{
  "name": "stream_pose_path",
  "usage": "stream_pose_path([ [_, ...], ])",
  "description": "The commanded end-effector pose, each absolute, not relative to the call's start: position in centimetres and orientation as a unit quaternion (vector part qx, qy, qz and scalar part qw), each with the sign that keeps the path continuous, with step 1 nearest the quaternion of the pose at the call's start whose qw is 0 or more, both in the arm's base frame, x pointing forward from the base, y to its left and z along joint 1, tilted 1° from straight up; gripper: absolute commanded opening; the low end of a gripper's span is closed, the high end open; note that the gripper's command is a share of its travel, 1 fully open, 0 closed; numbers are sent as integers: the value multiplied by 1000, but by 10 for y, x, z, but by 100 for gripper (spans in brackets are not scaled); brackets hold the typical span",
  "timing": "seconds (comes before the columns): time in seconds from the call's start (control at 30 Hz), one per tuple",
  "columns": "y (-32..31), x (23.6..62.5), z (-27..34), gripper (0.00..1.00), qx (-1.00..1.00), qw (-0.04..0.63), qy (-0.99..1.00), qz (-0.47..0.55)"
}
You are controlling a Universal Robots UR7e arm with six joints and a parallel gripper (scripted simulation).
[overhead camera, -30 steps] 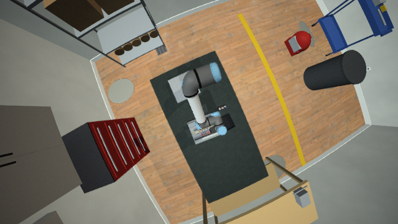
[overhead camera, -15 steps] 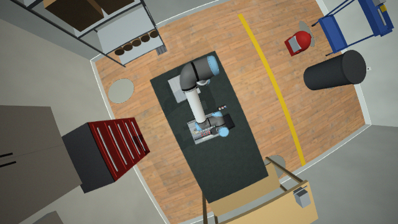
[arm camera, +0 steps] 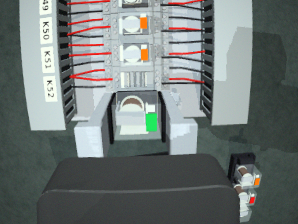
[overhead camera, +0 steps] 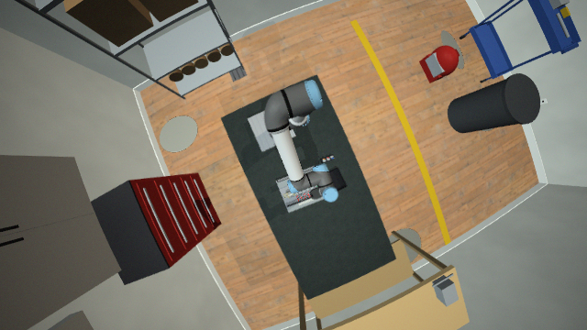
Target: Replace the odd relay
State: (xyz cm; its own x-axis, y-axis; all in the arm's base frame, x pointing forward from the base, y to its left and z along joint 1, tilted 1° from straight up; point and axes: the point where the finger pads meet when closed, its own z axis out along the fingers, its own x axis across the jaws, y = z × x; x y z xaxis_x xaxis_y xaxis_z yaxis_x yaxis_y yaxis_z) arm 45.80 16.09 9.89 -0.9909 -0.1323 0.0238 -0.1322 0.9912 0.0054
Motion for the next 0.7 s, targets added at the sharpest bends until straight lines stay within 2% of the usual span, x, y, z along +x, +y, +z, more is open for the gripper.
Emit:
stream_pose_path([
  [0.0, 160, 459, 101, 0, 66, 11, -998, -2],
  [0.67, 160, 460, 92, 0, 66, 11, -998, -2],
])
